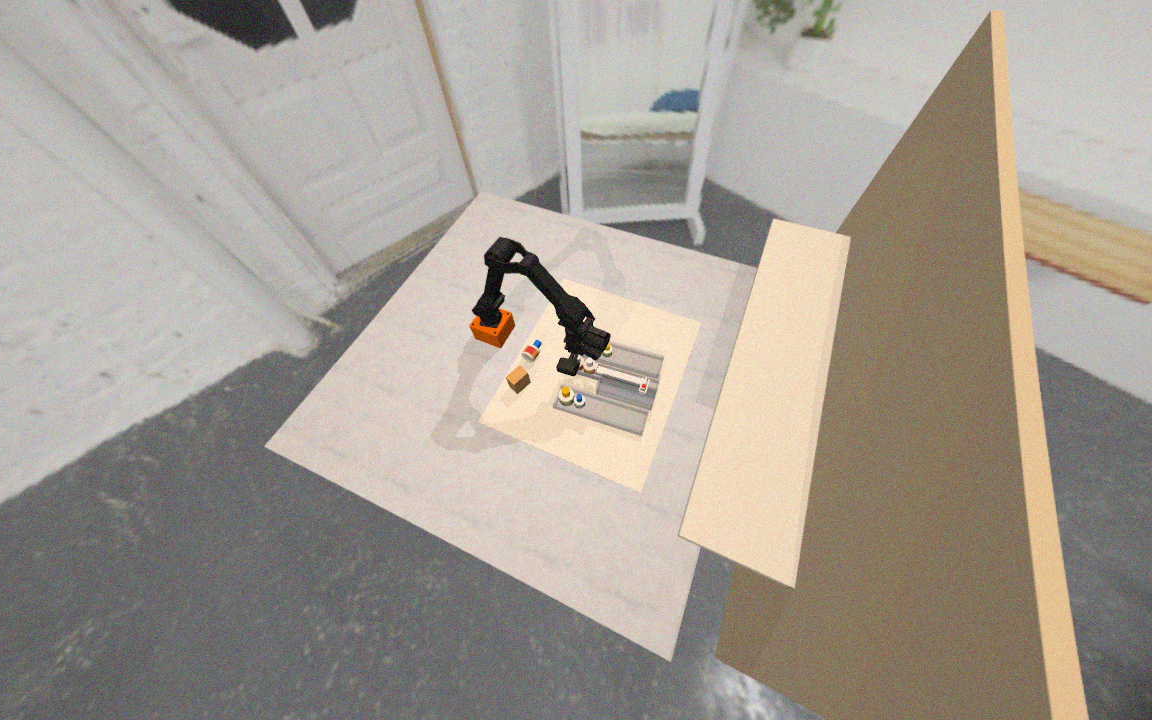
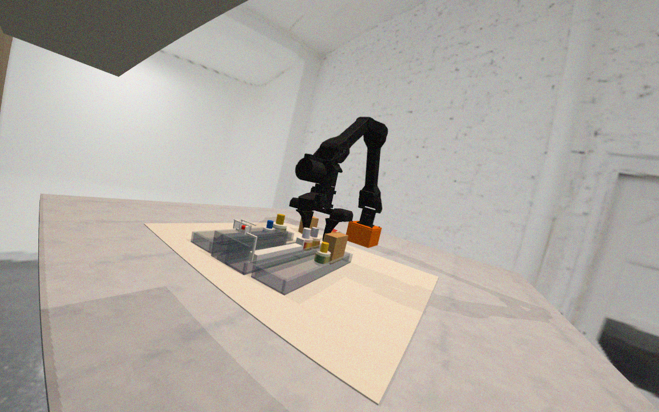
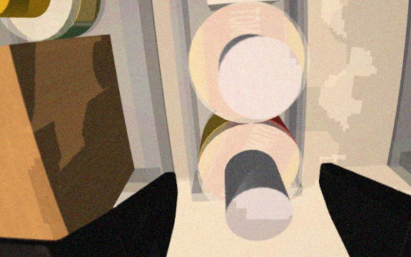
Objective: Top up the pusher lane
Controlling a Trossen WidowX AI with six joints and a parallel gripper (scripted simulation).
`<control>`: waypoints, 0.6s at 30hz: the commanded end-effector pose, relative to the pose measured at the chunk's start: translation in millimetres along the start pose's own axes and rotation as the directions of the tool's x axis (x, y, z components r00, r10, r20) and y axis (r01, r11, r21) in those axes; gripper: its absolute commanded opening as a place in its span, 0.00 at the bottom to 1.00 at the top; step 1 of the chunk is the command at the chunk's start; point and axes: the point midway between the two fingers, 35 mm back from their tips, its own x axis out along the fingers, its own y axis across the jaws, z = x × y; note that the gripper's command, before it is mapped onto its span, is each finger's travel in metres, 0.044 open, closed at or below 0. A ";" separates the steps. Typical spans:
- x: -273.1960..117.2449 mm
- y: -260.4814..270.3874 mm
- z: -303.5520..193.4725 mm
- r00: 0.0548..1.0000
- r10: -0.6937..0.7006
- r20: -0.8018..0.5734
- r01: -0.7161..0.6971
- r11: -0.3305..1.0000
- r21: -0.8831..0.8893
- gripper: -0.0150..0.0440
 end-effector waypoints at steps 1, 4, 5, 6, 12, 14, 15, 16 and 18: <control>-9.2 -0.6 3.2 1.000 -0.003 0.013 0.003 1.000 -0.001 0.77; -9.3 -0.6 2.7 1.000 -0.003 0.013 0.003 1.000 -0.001 0.77; -9.4 -0.7 1.6 1.000 -0.003 0.013 0.003 1.000 -0.001 0.77; -9.5 -0.8 0.0 1.000 -0.003 0.013 0.003 1.000 -0.001 0.77; -10.6 -1.5 -18.1 1.000 -0.003 0.012 0.003 1.000 -0.001 0.77; -10.8 -1.6 -25.1 1.000 -0.003 0.011 0.003 1.000 -0.001 0.77; -10.9 -1.7 -28.6 1.000 -0.003 0.011 0.003 1.000 -0.001 0.77; -10.9 -1.7 -32.1 1.000 -0.003 0.011 0.003 1.000 -0.001 0.77; -10.8 -1.8 -39.1 1.000 -0.003 0.010 0.003 1.000 -0.001 0.77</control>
